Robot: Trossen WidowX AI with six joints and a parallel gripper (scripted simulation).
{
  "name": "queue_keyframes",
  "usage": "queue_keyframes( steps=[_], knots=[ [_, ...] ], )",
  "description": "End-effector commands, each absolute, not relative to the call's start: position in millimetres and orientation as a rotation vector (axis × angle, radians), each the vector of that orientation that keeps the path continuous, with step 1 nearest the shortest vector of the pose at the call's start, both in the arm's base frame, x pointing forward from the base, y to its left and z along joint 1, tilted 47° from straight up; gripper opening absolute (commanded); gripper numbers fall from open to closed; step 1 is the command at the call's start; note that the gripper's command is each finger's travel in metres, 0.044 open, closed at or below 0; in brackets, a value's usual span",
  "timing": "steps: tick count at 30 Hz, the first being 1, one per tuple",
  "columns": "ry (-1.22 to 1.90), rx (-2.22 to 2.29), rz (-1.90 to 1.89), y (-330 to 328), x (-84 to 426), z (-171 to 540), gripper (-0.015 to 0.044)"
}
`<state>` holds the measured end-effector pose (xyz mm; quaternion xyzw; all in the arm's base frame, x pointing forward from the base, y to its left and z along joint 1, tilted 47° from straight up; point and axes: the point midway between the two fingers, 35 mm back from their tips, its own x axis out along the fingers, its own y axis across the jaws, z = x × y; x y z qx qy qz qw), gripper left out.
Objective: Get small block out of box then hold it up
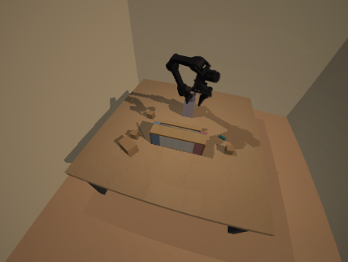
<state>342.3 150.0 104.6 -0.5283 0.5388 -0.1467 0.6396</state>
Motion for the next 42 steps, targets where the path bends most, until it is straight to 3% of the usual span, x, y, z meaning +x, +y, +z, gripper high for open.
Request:
queue_keyframes(
  steps=[1, 10, 42],
  knots=[
    [1.592, -1.547, -0.133, 103.8, 346.6, 51.7, 0.0400],
    [2.077, -1.843, 0.361, 41.8, 333.5, -10.5, 0.0400],
    [2.082, -1.846, 0.373, 16.6, 329.3, -32.1, 0.0400]
  ],
)
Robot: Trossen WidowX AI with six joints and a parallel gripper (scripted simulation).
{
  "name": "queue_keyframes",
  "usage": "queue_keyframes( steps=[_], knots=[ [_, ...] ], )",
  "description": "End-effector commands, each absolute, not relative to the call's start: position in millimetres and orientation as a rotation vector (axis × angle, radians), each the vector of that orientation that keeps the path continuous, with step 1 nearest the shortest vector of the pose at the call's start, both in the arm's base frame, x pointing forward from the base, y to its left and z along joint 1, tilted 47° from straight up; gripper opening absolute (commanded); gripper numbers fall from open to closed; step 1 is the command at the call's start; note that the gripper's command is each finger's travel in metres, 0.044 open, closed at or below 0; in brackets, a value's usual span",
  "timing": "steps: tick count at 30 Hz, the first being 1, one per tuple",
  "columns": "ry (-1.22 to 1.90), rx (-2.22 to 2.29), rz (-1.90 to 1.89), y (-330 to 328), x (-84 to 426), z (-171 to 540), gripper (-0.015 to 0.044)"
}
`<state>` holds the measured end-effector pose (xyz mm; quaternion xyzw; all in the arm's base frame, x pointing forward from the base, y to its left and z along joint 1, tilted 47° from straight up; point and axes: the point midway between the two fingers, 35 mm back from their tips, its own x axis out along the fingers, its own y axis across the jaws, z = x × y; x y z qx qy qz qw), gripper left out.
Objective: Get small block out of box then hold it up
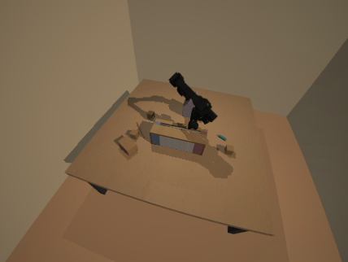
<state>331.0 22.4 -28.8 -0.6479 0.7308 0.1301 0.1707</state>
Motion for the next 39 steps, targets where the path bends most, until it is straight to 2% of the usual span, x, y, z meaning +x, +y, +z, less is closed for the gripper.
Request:
queue_keyframes(
  steps=[1, 29, 39],
  knots=[
    [2.082, -1.846, 0.373, 15.4, 329.0, -33.2, 0.0400],
    [2.085, -1.847, 0.368, -19.4, 318.0, -59.9, 0.0400],
    [2.081, -1.842, 0.366, -23.1, 319.0, -49.0, 0.0400]
  ],
)
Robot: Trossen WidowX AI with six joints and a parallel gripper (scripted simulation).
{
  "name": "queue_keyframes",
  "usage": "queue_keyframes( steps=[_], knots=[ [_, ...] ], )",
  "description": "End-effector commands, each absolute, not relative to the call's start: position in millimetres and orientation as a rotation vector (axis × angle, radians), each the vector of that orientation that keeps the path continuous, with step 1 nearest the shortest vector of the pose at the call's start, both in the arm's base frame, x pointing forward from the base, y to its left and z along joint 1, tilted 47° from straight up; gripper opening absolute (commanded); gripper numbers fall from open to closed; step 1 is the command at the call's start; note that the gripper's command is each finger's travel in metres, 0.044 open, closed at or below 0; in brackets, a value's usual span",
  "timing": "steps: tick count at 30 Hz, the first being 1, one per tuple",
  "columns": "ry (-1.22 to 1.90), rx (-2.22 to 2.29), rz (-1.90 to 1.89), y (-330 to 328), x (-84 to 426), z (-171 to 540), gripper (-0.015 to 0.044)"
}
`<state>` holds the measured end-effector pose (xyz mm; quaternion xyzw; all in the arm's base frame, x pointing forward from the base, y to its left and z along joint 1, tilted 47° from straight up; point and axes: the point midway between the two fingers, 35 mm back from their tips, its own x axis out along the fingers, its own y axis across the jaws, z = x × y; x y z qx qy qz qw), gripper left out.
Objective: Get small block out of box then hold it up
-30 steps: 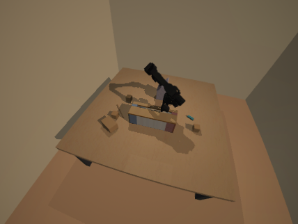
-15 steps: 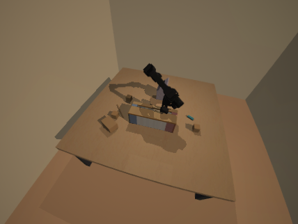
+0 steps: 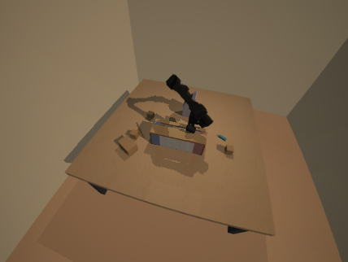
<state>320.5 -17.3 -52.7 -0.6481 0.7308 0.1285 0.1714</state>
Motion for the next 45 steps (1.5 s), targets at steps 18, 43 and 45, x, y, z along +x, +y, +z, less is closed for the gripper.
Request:
queue_keyframes(
  steps=[18, 43, 45],
  knots=[
    [2.082, -1.843, 0.365, -43.0, 315.9, -28.3, 0.0400],
    [2.084, -1.845, 0.365, -70.0, 311.8, 0.0, 0.0400],
    [2.084, -1.845, 0.365, -72.2, 311.5, 2.3, 0.0400]
  ],
)
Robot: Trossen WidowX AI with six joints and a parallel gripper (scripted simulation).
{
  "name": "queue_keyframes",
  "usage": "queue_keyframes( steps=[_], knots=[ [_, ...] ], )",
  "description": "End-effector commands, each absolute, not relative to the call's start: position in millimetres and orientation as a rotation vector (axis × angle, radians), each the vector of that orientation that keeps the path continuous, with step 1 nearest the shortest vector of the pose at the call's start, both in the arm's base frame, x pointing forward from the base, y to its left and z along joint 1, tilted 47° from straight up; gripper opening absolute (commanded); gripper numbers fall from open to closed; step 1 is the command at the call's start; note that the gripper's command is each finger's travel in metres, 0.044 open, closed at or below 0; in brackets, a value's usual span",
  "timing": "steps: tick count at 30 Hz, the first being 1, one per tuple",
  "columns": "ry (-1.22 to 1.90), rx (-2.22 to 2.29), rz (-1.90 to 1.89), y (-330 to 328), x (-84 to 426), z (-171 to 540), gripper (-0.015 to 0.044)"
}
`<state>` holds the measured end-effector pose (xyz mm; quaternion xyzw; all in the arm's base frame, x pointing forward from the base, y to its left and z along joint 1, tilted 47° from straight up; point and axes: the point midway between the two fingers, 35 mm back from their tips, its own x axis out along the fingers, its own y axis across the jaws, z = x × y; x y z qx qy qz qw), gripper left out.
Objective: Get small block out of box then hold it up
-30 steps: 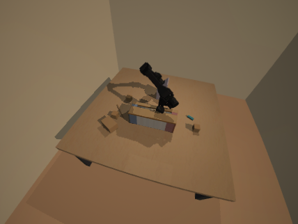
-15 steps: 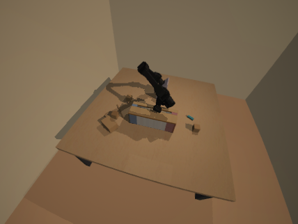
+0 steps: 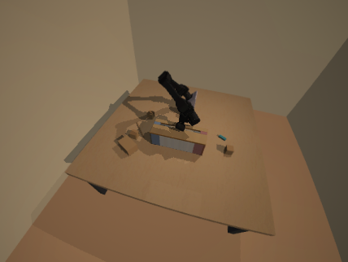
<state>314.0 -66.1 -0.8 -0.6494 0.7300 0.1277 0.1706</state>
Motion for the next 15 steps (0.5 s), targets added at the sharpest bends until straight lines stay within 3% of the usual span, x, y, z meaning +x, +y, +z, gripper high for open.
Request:
queue_keyframes(
  steps=[1, 15],
  knots=[
    [2.084, -1.845, 0.365, -73.3, 311.3, 3.5, 0.0400],
    [2.085, -1.845, 0.364, -88.5, 309.1, 19.6, 0.0400]
  ],
)
